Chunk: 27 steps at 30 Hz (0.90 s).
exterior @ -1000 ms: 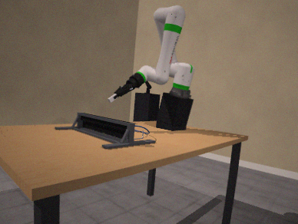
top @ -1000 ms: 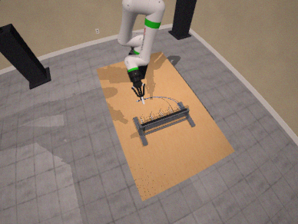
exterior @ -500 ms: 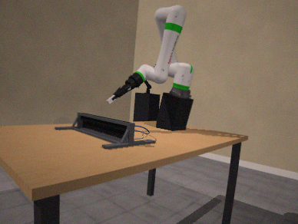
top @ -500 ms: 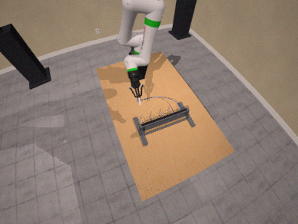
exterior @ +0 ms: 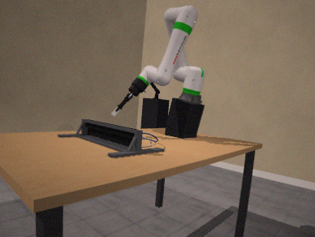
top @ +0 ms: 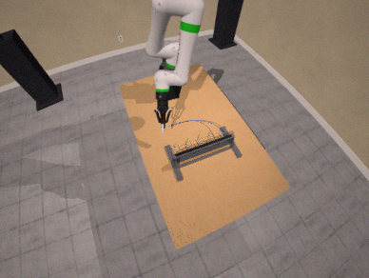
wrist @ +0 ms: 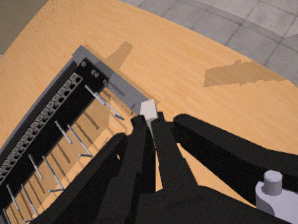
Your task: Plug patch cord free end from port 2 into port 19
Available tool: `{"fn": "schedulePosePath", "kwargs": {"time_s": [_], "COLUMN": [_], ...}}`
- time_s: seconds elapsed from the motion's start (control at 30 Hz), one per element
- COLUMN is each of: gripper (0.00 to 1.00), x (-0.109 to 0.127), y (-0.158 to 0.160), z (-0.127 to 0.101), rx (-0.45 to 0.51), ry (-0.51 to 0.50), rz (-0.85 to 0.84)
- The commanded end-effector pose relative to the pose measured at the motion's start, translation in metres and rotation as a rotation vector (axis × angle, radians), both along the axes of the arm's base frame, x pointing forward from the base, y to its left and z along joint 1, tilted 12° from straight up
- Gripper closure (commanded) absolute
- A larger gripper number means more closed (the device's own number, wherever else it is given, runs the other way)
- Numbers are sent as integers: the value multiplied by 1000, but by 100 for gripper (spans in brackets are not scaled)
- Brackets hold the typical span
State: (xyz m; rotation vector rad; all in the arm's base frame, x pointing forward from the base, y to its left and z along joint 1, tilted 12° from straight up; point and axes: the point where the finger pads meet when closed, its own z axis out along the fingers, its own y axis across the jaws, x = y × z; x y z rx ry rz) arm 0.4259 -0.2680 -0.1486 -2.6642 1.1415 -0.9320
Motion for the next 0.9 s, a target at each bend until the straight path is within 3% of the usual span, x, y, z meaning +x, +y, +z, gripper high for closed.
{"fn": "schedulePosePath", "kwargs": {"time_s": [0.0,0.13,0.4,0.63,0.7,0.87], "gripper": [100,100,100,100,100,100], "x": [-13,-20,-48,-66,-66,-77], "y": [-6,-6,13,42,42,76], "z": [-14,-18,-33,-35,-35,-30], "rx": [70,103,270,403,403,521], "ry": [88,117,254,357,357,452], "rz": [-124,-176,-419,-591,-591,-730]}}
